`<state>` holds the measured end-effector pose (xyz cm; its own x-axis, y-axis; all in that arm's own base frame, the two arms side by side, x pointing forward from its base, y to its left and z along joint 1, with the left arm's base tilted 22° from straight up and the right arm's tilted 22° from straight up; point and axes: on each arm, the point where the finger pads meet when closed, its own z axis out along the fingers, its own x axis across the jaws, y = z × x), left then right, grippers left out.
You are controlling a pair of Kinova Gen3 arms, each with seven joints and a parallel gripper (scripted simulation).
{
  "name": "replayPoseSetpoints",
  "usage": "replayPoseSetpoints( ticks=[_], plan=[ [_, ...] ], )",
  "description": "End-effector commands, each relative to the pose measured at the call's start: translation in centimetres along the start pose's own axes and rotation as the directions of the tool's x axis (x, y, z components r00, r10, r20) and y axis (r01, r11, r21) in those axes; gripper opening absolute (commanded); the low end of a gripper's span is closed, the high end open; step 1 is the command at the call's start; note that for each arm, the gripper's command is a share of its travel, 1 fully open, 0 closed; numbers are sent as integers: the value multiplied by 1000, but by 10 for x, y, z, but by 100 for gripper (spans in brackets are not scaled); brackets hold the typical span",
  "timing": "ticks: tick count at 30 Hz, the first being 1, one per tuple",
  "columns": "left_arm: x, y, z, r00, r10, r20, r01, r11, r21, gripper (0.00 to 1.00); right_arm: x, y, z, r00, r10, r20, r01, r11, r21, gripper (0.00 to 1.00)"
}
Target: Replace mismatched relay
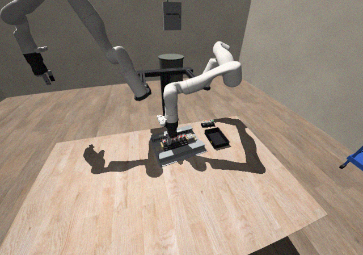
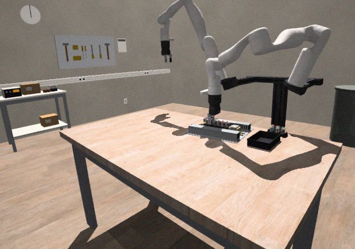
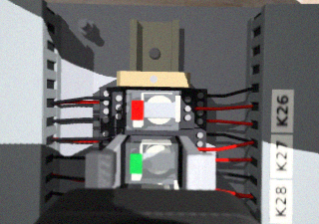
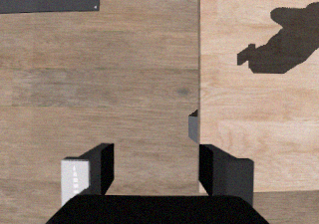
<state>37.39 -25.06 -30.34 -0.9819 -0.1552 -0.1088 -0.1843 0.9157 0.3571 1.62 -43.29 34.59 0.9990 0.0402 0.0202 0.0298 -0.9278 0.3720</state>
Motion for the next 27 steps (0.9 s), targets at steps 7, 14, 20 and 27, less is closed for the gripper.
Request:
replayPoseSetpoints(
  ticks=[7,14,20,27],
  plan=[
    [0,-1,-1,1000,0,10,0,1000,2,0,0,0,0,1000,0,0,0,1000,-1,100],
    [0,-1,-1,1000,0,19,0,1000,2,0,0,0,0,1000,0,0,0,1000,-1,100],
    [0,-1,-1,1000,0,23,0,1000,2,0,0,0,0,1000,0,0,0,1000,-1,100],
    [0,-1,-2,1000,0,31,0,1000,2,0,0,0,0,1000,0,0,0,1000,-1,100]
  ],
)
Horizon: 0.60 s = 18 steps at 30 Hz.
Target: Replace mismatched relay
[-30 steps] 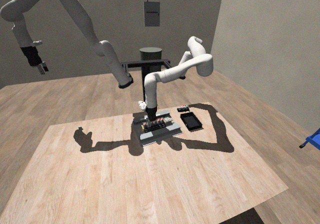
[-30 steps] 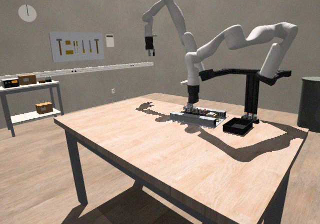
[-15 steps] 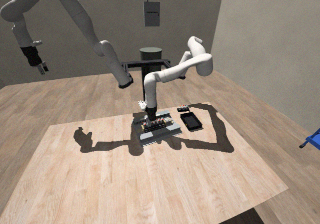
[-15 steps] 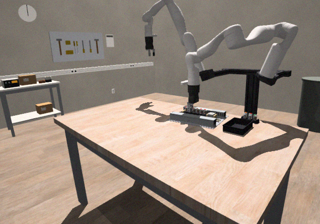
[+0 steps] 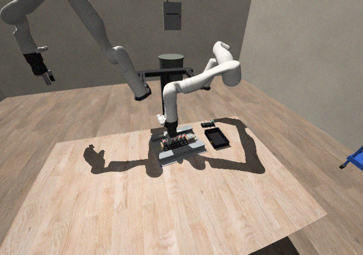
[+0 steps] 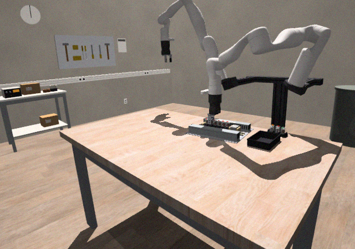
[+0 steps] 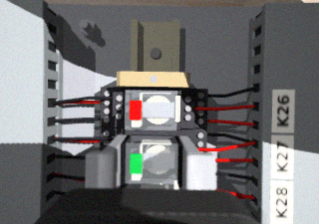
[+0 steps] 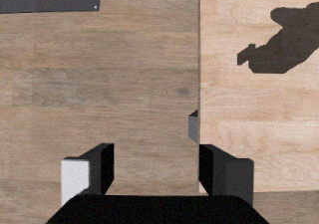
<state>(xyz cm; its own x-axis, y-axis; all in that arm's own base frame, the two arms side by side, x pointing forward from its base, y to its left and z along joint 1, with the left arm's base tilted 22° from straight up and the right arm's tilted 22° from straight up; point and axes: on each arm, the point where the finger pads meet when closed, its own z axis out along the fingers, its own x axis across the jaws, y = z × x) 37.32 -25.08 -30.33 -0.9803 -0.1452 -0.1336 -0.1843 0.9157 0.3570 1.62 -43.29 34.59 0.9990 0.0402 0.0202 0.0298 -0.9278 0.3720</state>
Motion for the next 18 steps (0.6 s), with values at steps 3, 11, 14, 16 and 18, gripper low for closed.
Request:
replayPoseSetpoints(
  ticks=[3,11,14,16,18],
  plan=[
    [-1,-1,-1,1000,0,8,0,1000,2,0,0,0,0,1000,0,0,0,1000,-1,100],
    [-1,-1,-1,1000,0,8,0,1000,2,0,0,0,0,1000,0,0,0,1000,-1,100],
    [-1,-1,-1,1000,0,5,0,1000,2,0,0,0,0,1000,0,0,0,1000,-1,100],
    [-1,-1,-1,1000,0,2,0,1000,2,0,0,0,0,1000,0,0,0,1000,-1,100],
    [-1,-1,-1,1000,0,0,0,1000,2,0,0,0,0,1000,0,0,0,1000,-1,100]
  ],
)
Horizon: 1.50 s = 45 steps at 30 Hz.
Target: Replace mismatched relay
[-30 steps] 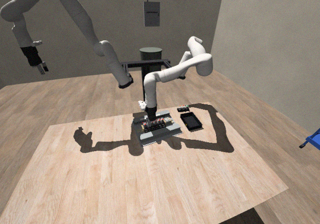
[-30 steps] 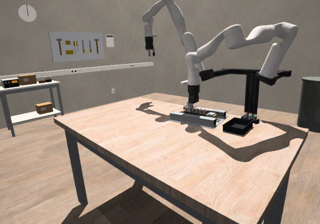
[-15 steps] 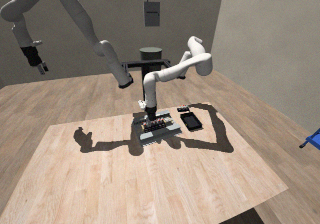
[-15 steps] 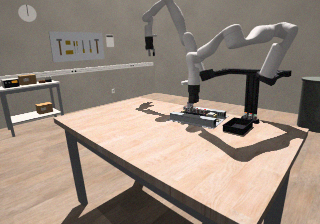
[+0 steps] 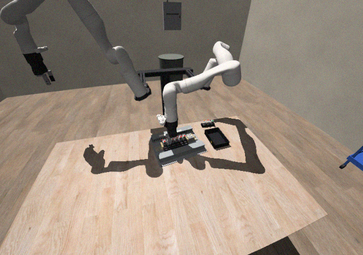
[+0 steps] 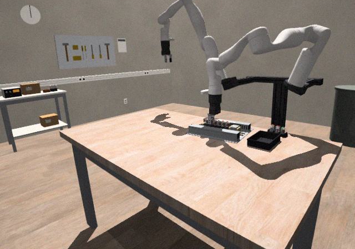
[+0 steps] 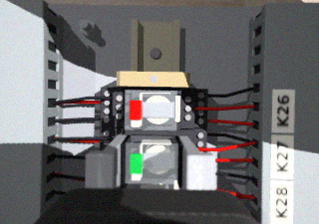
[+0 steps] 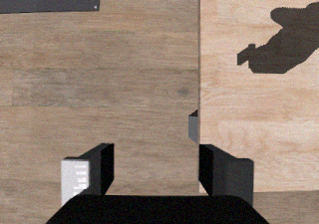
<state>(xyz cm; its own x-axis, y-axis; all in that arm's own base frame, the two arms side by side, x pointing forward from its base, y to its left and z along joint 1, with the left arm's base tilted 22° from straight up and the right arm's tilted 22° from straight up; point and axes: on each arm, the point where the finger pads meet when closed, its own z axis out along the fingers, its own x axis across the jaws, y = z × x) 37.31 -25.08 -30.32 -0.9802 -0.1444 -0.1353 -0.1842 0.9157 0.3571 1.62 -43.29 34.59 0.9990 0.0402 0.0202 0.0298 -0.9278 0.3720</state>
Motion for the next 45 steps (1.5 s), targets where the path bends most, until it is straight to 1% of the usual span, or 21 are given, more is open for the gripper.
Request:
replayPoseSetpoints(
  ticks=[1,45],
  plan=[
    [-1,-1,-1,1000,0,-3,0,1000,2,0,0,0,0,1000,0,0,0,1000,-1,100],
    [-2,-1,-2,999,0,-47,0,1000,2,0,0,0,0,1000,0,0,0,1000,-1,100]
  ],
)
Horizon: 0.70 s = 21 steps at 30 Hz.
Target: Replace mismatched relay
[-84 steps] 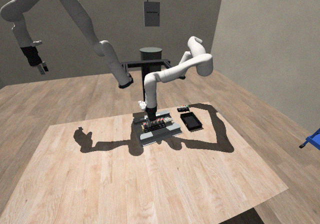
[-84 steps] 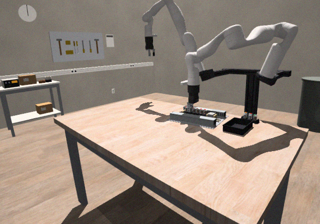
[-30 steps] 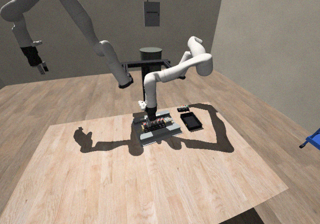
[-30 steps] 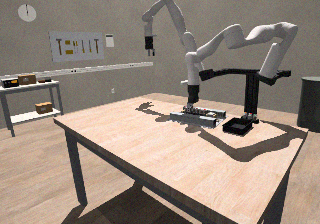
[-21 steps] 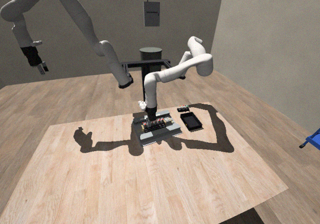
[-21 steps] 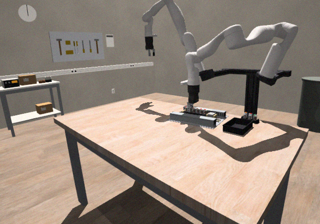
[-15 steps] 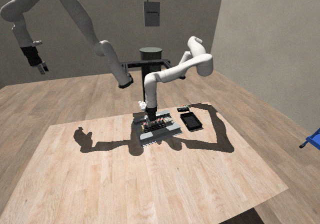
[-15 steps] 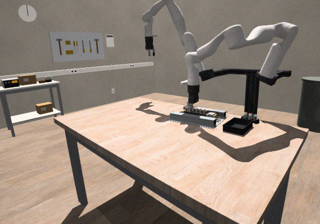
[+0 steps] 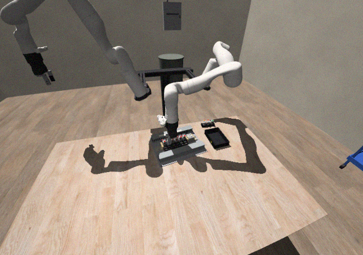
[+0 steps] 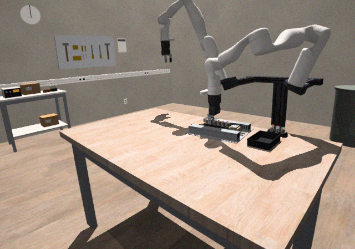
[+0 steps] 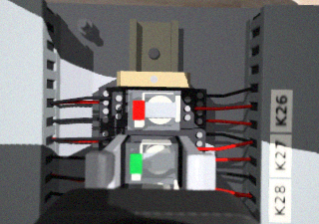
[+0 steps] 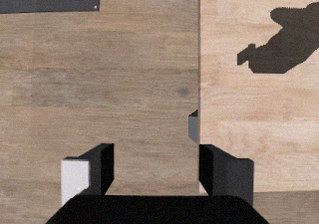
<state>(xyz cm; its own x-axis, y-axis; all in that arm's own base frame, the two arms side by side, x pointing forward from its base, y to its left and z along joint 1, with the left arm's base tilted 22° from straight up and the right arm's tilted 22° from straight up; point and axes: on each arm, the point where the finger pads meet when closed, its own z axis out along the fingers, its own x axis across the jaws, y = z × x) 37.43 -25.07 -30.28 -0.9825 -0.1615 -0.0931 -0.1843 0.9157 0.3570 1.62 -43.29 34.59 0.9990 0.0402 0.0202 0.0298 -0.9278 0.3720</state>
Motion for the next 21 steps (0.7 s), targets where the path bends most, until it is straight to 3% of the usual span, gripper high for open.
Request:
replayPoseSetpoints(
  ticks=[1,21],
  plan=[
    [-1,-1,-1,1000,0,-3,0,1000,2,0,0,0,0,1000,0,0,0,1000,-1,100],
    [-1,-1,-2,1000,0,-5,0,1000,2,0,0,0,0,1000,0,0,0,1000,-1,100]
  ],
)
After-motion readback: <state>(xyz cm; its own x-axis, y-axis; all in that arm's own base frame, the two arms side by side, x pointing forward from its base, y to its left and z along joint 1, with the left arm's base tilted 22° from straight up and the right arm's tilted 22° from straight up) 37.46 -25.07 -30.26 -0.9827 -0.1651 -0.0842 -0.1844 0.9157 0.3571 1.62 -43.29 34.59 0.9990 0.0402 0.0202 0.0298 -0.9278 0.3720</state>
